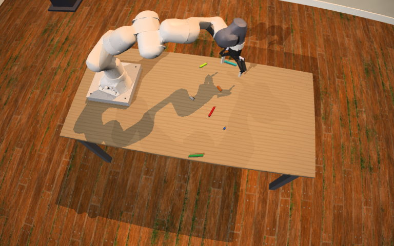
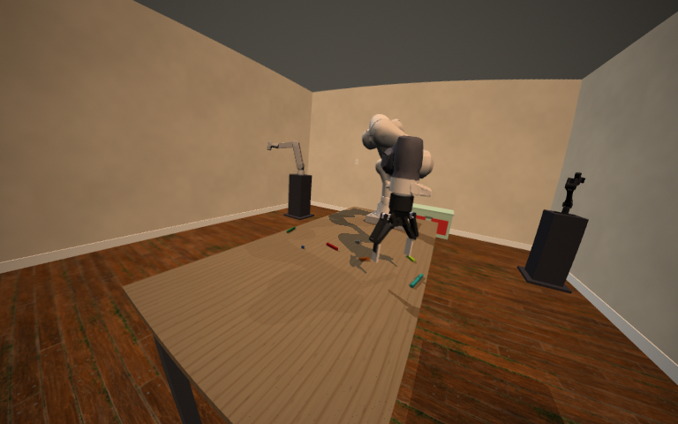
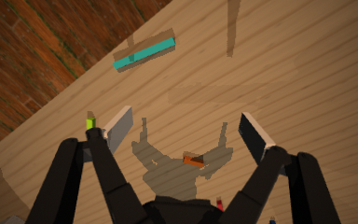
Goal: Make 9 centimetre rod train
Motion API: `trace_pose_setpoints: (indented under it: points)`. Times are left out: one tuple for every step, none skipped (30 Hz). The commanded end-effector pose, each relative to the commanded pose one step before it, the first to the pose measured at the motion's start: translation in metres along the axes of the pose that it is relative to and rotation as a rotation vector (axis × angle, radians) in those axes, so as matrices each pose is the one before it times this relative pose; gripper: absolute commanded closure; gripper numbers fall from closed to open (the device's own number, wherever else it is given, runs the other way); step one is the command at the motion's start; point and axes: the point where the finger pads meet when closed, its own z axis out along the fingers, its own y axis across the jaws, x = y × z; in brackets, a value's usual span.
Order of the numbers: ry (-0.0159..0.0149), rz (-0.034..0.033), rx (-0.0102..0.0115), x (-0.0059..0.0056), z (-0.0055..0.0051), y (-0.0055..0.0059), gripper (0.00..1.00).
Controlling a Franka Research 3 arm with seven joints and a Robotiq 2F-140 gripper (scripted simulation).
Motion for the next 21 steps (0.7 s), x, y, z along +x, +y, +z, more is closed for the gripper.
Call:
trace_pose_setpoints:
  points:
    - [0.00893,0.16721,-0.00498,-0.00159,-0.00007,0.002,0.0]
    - [-0.00008,0.0185,-0.00002,-0.0011,0.00003,0.00142,0.0]
    - [-0.00008,0.0187,-0.00002,-0.00108,0.00003,0.00145,0.0]
    - [-0.00008,0.01881,-0.00002,-0.00107,0.00003,0.00148,0.0]
    - [-0.00008,0.01891,-0.00002,-0.00105,0.00003,0.00151,0.0]
    - [-0.00008,0.01897,-0.00002,-0.00103,0.00003,0.00153,0.0]
    - [-0.00008,0.01897,-0.00002,-0.001,0.00003,0.00154,0.0]
    - [-0.00008,0.019,-0.00002,-0.00098,0.00003,0.00156,0.0]
    - [-0.00008,0.019,-0.00002,-0.00095,0.00003,0.00158,0.0]
    - [-0.00008,0.01901,-0.00002,-0.00093,0.00003,0.00159,0.0]
    - [-0.00007,0.01899,-0.00002,-0.0009,0.00002,0.00161,0.0]
    - [-0.00007,0.01897,-0.00002,-0.00087,0.00002,0.00162,0.0]
    - [-0.00007,0.01897,-0.00002,-0.00085,0.00002,0.00163,0.0]
    - [0.0,0.0,0.0,0.0,0.0,0.0,0.0]
    - [0.0,0.0,0.0,0.0,0.0,0.0,0.0]
    - [-0.00019,0.05074,-0.00007,-0.0022,0.00006,0.0044,0.0]
    - [-0.00006,0.01792,-0.00002,-0.0007,0.00002,0.00159,0.0]
    - [-0.00006,0.01858,-0.00003,-0.0007,0.00002,0.00166,0.0]
    - [-0.00006,0.01876,-0.00003,-0.00068,0.00002,0.00168,0.0]
    - [-0.00006,0.01893,-0.00003,-0.00066,0.00002,0.00171,0.0]
    - [-0.00006,0.01905,-0.00003,-0.00064,0.00002,0.00173,0.0]
